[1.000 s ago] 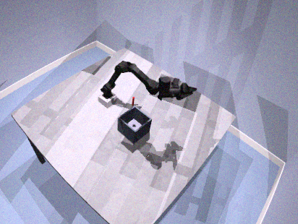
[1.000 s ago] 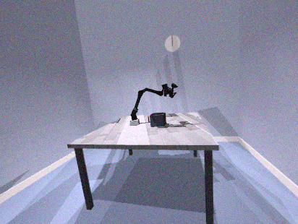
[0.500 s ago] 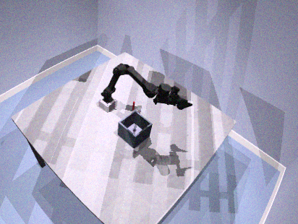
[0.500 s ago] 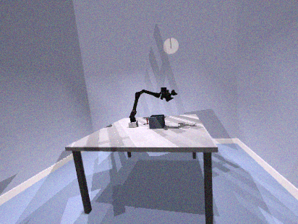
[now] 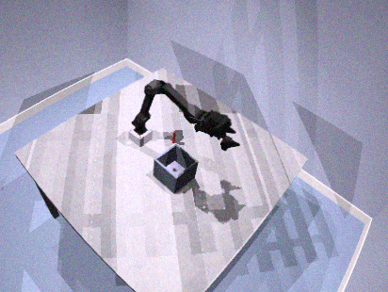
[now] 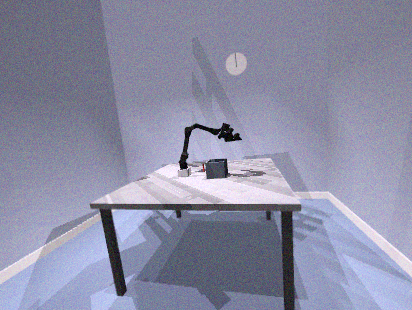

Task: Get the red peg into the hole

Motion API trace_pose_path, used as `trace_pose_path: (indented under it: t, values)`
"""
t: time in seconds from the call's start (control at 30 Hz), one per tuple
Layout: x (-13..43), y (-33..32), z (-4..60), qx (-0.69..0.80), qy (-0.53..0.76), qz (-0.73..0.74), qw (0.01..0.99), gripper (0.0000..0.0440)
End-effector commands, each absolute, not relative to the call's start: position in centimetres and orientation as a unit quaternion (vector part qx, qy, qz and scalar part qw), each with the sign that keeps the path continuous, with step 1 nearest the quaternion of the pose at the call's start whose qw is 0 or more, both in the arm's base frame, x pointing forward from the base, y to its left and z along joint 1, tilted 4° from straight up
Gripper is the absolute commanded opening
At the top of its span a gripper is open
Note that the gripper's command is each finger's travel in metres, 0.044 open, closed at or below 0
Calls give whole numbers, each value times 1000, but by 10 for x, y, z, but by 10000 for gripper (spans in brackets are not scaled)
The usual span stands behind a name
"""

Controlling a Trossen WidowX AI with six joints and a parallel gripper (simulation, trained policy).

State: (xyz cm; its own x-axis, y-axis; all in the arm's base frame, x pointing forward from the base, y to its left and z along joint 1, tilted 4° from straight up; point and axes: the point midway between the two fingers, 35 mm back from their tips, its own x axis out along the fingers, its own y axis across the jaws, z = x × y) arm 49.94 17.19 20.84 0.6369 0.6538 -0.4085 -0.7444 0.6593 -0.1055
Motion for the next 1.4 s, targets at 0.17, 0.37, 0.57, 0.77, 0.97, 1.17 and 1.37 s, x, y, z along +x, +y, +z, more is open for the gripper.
trace_pose_path:
  t: [0.17,0.37,0.57,0.77,0.97,1.17,1.37]
  values:
    - [461,179,176,-46,298,375,877,440]
    - [432,183,160,11,379,351,857,440]
    - [402,184,145,65,455,313,831,440]
    - [373,183,134,117,523,263,802,440]
    - [343,180,125,167,582,201,770,440]
    - [314,175,117,213,630,130,735,440]
    - [285,168,111,256,666,51,698,440]
